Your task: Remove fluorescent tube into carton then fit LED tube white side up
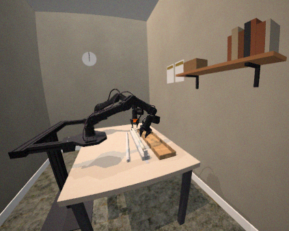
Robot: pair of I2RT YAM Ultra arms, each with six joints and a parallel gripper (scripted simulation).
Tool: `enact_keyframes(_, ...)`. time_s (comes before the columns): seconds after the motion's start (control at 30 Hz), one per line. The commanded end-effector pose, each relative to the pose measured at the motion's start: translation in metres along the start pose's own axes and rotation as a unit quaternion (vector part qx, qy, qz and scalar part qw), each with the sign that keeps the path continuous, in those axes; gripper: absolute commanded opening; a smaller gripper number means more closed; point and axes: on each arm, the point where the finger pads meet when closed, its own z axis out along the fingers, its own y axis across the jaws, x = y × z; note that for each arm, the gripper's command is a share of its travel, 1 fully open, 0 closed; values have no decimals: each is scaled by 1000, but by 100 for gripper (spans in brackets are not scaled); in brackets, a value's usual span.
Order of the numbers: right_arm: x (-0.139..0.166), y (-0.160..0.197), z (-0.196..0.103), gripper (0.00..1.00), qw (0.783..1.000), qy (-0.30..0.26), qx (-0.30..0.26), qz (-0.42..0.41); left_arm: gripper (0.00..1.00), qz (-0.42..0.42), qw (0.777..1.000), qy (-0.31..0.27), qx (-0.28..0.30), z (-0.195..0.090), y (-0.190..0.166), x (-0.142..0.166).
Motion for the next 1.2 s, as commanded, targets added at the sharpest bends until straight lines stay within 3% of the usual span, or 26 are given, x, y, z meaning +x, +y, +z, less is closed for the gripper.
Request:
enact_keyframes(0.0,-12,2,-18,49,1000,-7,21,-16,49,8,1000,-2,-16,-13,-2,-9)
enact_keyframes(0.23,-9,-8,-22,49,998,4,57,-7,49,6,999,-4,-40,-11,6,-11)
enact_keyframes(0.63,-21,-18,-56,49,978,20,206,-17,49,14,988,-4,-152,-16,11,-18)
enact_keyframes(0.7,-21,-18,-56,49,978,20,206,-17,49,14,988,-4,-152,-16,11,-18)
enact_keyframes(1.17,-26,22,-95,49,919,21,394,-16,49,16,958,-4,-286,-30,-19,-4)
